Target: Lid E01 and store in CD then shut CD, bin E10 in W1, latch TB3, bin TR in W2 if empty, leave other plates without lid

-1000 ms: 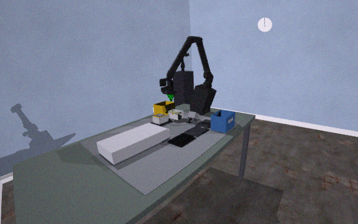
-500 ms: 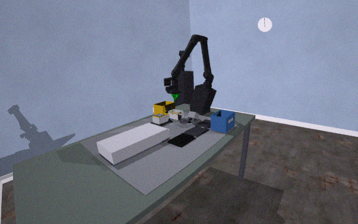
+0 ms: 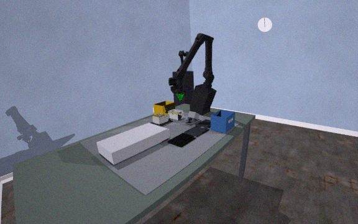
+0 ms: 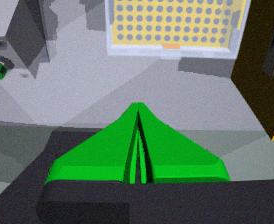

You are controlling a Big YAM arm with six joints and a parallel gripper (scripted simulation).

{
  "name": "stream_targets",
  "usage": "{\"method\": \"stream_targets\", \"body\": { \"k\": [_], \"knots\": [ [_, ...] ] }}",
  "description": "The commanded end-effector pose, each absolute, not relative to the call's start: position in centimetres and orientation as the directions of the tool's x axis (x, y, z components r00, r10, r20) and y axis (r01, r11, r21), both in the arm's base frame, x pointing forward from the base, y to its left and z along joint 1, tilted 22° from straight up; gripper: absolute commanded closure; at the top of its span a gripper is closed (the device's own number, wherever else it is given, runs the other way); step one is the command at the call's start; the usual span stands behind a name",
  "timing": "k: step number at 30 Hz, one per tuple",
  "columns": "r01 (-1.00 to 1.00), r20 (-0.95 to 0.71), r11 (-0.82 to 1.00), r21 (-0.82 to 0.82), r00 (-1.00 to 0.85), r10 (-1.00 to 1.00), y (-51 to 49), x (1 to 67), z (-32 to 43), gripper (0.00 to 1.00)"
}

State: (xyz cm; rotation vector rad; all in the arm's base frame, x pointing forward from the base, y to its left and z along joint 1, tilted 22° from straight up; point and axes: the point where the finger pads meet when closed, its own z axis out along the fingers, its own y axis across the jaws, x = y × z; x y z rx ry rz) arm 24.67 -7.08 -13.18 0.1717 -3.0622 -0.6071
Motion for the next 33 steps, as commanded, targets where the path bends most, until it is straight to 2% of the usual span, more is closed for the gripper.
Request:
{"method": "stream_targets", "body": {
  "k": [1,33],
  "knots": [
    [-0.097,-0.034,0.927,0.363,-0.995,-0.091,-6.6,25.6,-12.2,1.00],
    [-0.097,-0.034,0.923,0.372,-0.995,-0.091,3.2,23.3,-6.9,1.00]
  ]
}}
